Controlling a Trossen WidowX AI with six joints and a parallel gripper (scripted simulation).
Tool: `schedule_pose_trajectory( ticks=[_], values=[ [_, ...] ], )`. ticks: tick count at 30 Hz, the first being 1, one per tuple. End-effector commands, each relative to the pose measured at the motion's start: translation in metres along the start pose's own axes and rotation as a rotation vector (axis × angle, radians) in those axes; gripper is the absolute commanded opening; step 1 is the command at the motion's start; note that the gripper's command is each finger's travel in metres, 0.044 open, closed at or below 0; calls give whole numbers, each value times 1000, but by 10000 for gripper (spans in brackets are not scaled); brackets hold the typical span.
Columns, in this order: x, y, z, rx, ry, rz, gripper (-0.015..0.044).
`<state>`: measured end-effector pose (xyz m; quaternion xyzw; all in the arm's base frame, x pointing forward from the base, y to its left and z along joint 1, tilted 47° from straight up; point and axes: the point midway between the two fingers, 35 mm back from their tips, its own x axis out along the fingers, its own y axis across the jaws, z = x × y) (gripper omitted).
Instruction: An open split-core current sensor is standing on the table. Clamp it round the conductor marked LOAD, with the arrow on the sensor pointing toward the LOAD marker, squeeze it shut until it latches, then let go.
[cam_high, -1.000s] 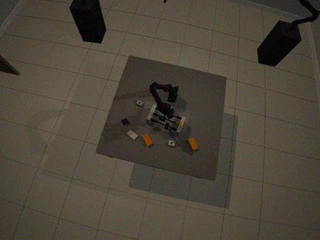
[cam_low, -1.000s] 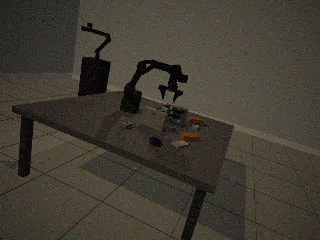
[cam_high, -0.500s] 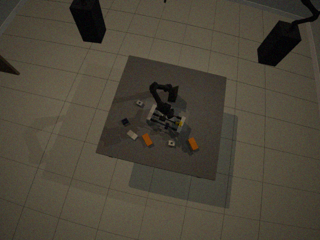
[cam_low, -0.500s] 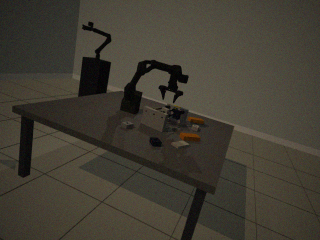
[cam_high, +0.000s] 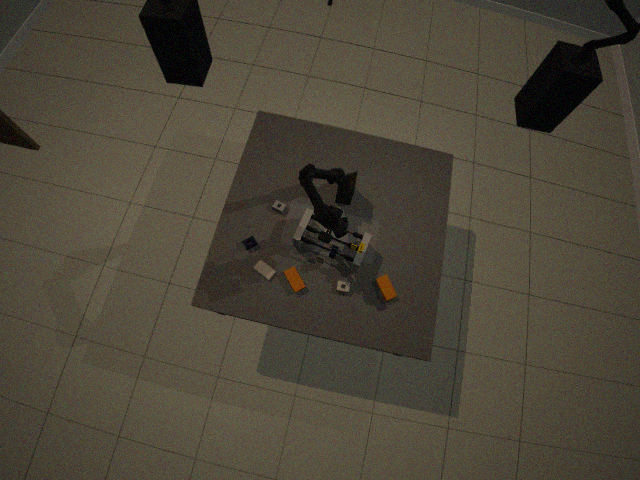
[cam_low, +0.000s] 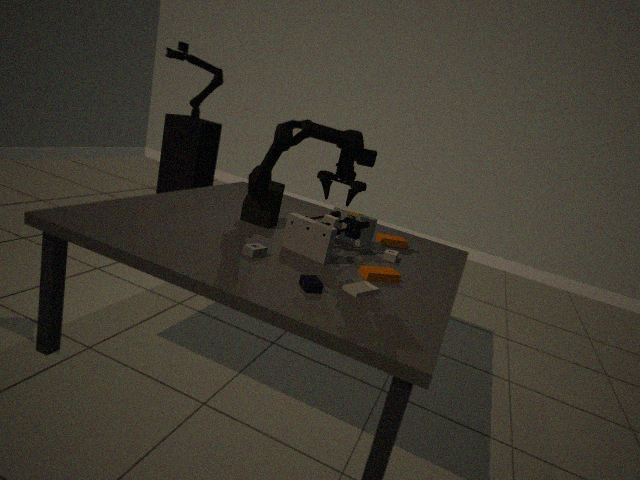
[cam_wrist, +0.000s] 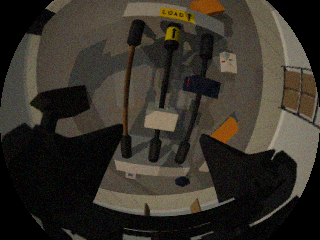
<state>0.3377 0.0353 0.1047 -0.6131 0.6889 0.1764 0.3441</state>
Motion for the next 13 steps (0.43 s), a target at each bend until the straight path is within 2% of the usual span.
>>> schedule_pose_trajectory(
  ticks=[1, 13],
  values=[
    [0, 0, 0, 4, -2, 2, 440],
    [0, 0, 0, 0, 0, 0, 440]
  ],
)
